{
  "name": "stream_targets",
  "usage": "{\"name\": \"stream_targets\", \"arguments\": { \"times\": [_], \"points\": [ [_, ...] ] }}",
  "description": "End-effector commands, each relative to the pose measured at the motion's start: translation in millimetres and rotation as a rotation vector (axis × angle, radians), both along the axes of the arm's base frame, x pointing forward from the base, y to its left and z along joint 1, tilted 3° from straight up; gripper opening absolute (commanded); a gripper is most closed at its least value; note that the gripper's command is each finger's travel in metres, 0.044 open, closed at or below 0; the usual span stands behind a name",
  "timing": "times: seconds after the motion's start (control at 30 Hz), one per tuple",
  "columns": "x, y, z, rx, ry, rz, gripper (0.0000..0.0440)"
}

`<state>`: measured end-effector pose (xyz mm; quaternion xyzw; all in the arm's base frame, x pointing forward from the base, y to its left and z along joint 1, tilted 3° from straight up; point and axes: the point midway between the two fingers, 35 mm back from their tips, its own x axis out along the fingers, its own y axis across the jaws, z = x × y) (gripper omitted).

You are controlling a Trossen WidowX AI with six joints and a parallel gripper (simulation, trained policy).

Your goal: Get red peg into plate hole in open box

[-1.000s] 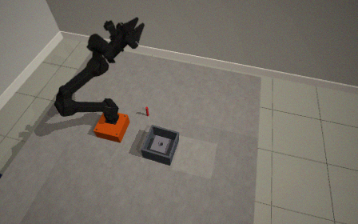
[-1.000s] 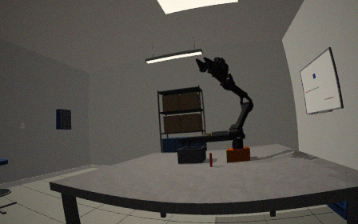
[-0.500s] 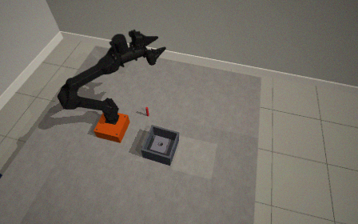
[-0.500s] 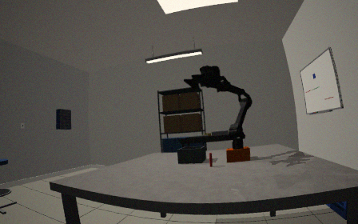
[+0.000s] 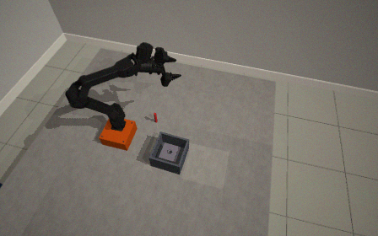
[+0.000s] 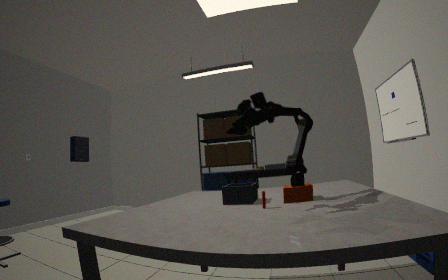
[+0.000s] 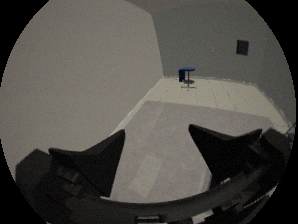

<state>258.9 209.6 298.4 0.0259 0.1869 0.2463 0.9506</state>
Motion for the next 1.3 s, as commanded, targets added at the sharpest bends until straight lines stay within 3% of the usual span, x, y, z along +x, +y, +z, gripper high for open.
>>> {"name": "stream_targets", "arguments": {
  "times": [0.0,0.6,1.27],
  "points": [
    [5,-6,-38,-0.024,0.150,-0.075,0.0440],
    [-12,-52,-148,-0.081,0.667,-0.429,0.0440],
    [-68,-106,-227,-0.140,1.098,-0.951,0.0424]
  ]
}}
